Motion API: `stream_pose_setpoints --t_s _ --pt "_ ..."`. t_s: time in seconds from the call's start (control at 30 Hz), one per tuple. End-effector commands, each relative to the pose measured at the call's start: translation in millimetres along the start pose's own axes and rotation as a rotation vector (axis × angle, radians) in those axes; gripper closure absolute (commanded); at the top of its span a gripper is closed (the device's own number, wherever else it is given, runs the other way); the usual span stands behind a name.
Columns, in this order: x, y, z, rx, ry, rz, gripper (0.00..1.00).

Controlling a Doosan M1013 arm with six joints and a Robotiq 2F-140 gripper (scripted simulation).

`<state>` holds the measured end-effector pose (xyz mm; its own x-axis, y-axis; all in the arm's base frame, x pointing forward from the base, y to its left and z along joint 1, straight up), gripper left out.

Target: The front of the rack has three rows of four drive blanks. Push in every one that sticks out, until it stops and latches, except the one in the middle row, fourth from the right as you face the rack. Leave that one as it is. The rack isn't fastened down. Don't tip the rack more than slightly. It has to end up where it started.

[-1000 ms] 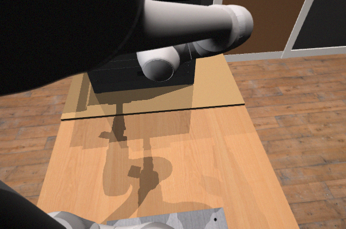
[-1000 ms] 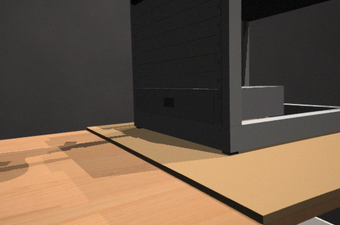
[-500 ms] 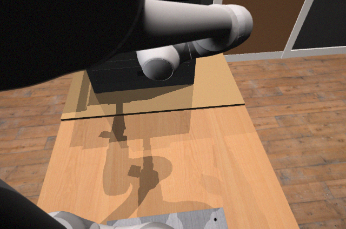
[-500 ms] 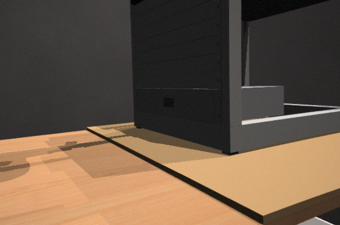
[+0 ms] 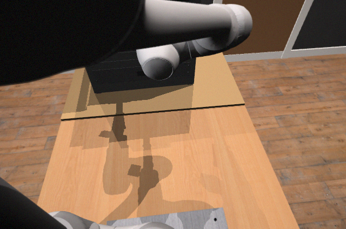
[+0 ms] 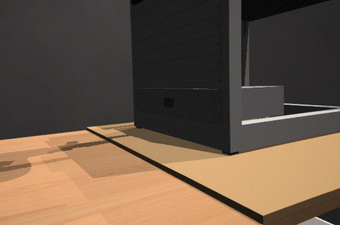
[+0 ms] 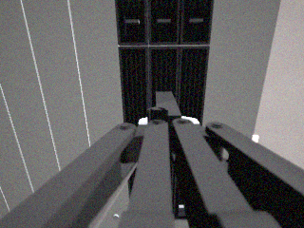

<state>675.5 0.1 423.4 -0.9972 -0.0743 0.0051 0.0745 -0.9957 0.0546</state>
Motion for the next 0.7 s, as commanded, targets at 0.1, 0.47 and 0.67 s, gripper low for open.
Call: stream_pose_setpoints --t_s 0.1,0.47,0.67 --pt "-0.8 0.1 0.8 0.000 0.001 0.000 0.90" --pt "-3.1 0.2 0.8 0.000 0.001 0.000 0.90" --pt "-3.8 0.1 0.8 0.000 0.001 0.000 0.90"
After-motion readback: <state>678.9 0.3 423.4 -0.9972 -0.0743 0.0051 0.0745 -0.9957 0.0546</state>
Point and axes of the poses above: the point where the finger pads meet when closed, its own x axis back along the fingers, its own z axis across the jaws, y = z × x, the point moved 9 cm from there along x, back along the fingers, and after that the axes turned 3 degrees about x, right-handed, at the moved point
